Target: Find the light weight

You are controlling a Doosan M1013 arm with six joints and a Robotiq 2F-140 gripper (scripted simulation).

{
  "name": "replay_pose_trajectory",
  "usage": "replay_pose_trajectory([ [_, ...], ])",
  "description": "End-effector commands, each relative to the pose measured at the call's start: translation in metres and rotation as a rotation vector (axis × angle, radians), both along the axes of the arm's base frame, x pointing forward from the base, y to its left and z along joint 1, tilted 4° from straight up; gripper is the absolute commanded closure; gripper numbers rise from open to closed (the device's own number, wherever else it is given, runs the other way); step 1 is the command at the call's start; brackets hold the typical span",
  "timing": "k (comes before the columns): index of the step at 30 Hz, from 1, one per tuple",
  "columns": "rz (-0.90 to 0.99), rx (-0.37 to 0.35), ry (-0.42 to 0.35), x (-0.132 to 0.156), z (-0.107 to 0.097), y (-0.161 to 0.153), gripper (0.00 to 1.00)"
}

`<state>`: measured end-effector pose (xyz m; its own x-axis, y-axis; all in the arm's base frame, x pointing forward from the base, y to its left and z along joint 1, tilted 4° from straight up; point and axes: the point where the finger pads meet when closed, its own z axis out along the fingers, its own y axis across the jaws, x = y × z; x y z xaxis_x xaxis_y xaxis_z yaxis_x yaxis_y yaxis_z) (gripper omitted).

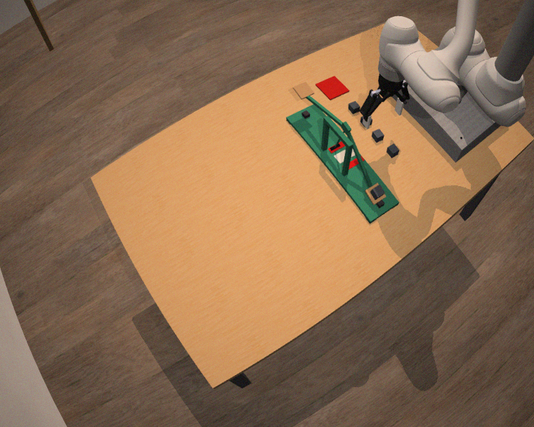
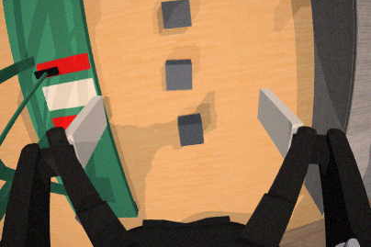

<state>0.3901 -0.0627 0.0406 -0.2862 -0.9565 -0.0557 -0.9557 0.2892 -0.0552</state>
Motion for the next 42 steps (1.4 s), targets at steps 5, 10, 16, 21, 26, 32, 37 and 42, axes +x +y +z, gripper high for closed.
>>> replay_pose_trajectory([
  [5, -0.002, -0.002, 0.001, 0.000, 0.003, -0.002, 0.00],
  [10, -0.001, -0.002, 0.001, 0.000, 0.003, -0.003, 0.00],
  [16, 0.047, -0.006, 0.000, -0.015, -0.004, -0.055, 0.00],
  [21, 0.060, -0.007, -0.001, -0.020, -0.005, -0.069, 0.65],
  [26, 0.060, -0.007, -0.001, -0.020, -0.005, -0.069, 0.65],
  [32, 0.060, -0.007, -0.001, -0.020, -0.005, -0.069, 0.65],
  [37, 0.060, -0.007, -0.001, -0.020, -0.005, -0.069, 0.65],
  [42, 0.060, -0.007, -0.001, -0.020, -0.005, -0.069, 0.65],
])
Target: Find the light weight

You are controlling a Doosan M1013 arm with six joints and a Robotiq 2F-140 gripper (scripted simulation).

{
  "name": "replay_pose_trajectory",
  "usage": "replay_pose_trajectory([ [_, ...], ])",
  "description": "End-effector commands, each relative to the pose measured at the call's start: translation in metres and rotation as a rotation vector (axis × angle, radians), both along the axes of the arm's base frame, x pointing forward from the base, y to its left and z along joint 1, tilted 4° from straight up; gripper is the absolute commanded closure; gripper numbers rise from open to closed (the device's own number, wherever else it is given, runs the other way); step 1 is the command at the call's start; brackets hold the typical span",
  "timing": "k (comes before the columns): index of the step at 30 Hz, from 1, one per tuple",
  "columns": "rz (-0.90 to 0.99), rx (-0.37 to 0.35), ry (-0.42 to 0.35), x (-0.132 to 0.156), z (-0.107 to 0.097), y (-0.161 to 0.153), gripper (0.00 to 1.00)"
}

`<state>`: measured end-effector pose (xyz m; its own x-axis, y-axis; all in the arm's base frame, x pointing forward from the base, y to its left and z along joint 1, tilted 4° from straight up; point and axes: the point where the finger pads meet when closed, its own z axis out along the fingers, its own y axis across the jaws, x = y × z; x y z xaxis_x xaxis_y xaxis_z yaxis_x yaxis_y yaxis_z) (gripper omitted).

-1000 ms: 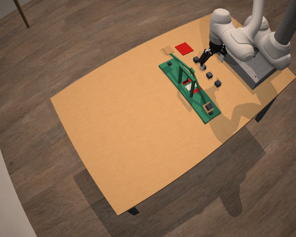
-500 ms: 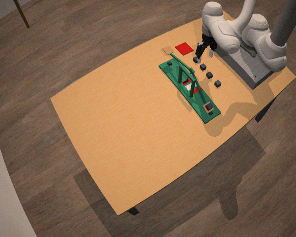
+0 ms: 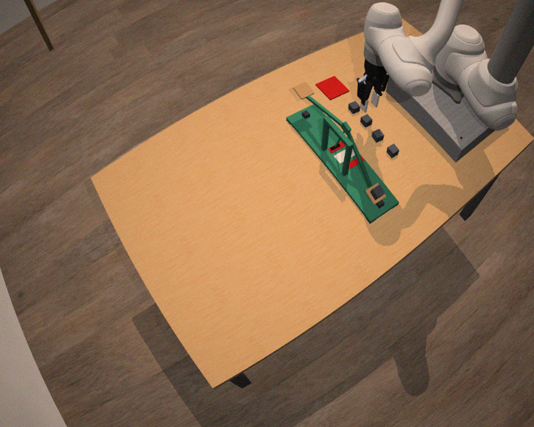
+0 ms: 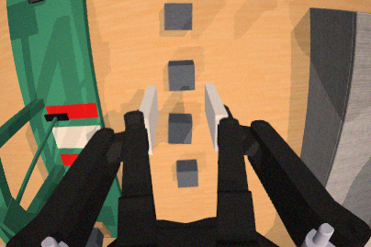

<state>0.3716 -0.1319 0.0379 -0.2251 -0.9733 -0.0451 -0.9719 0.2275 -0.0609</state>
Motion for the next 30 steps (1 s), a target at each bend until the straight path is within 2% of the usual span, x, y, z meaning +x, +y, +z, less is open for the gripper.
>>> replay_pose_trajectory([
  [1, -0.003, 0.005, 0.002, -0.0012, -0.0027, 0.0006, 0.65],
  [30, -0.003, 0.005, 0.002, -0.0007, -0.0094, 0.0008, 0.65],
])
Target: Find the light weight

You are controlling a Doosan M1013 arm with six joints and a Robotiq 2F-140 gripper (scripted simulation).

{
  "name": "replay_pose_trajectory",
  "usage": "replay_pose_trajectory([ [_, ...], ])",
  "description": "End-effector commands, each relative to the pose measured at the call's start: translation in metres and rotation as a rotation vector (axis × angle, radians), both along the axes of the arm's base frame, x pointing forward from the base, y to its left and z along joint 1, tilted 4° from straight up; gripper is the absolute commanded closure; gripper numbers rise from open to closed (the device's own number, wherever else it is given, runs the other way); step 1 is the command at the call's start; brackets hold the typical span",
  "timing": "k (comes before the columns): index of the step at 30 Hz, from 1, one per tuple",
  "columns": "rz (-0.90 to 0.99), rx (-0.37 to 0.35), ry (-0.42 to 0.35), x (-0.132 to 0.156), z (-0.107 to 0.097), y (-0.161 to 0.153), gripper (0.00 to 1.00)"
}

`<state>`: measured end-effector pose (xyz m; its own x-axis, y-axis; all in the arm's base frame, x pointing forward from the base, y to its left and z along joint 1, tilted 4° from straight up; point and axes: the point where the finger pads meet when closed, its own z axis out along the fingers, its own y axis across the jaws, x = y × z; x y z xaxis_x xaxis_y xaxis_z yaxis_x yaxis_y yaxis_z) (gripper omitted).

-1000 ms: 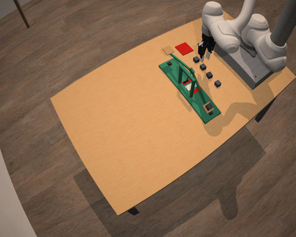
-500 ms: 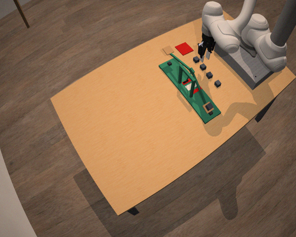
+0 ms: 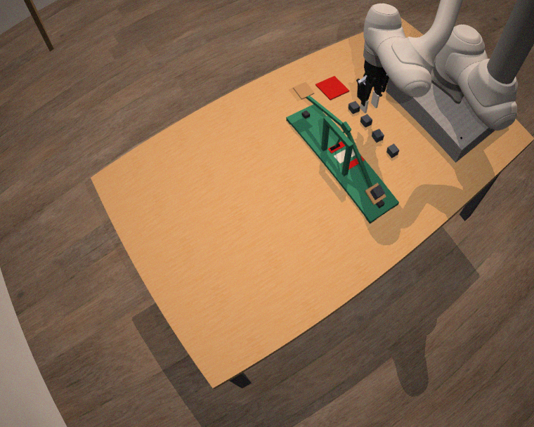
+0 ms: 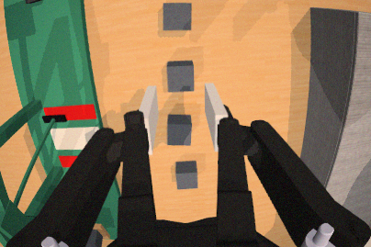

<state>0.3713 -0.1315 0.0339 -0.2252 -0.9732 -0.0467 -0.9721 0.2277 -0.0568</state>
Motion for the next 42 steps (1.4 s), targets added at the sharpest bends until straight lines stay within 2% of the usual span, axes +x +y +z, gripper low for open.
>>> replay_pose_trajectory([
  [1, -0.003, 0.003, -0.002, 0.000, -0.007, 0.000, 0.65],
  [28, -0.003, 0.003, -0.002, 0.002, -0.043, 0.001, 0.65],
  [42, -0.003, 0.003, -0.002, 0.003, -0.050, 0.001, 0.65],
])
